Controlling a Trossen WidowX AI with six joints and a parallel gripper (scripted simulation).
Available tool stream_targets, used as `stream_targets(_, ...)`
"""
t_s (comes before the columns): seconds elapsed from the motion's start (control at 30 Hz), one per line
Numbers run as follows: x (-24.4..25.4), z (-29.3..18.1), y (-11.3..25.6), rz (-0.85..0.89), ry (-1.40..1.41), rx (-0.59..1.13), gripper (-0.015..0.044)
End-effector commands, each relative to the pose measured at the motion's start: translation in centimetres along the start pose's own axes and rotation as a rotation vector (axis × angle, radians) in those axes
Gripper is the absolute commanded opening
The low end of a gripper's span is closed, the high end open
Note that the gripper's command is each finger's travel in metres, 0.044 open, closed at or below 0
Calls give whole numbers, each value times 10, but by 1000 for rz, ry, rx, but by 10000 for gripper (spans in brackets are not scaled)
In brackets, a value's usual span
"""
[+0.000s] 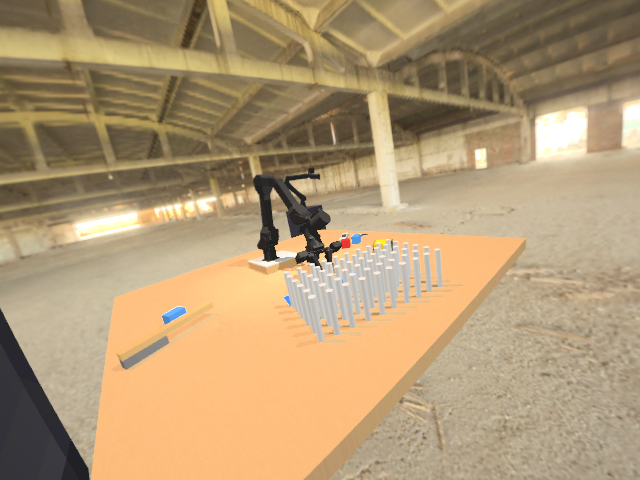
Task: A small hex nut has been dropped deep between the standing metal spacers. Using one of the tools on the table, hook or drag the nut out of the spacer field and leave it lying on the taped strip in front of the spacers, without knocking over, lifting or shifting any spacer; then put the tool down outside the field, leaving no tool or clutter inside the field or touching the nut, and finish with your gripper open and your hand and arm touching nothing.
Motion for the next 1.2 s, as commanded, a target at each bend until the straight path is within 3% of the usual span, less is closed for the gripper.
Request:
stream_targets(0.0,1,4,3,0,-4,-1,0)
stream_targets(1.17,1,25,18,0,-4,-3,0)
Point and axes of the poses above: the point midway between the two fingers, 35 mm back from their tips, its own y axis back along the fingers, its own x axis across the jaws, z = x × y, the point moved 2 cm from there along y, back along the fingers, and after that the axes turned 2 degrees about -y, right-handed, at the moved point
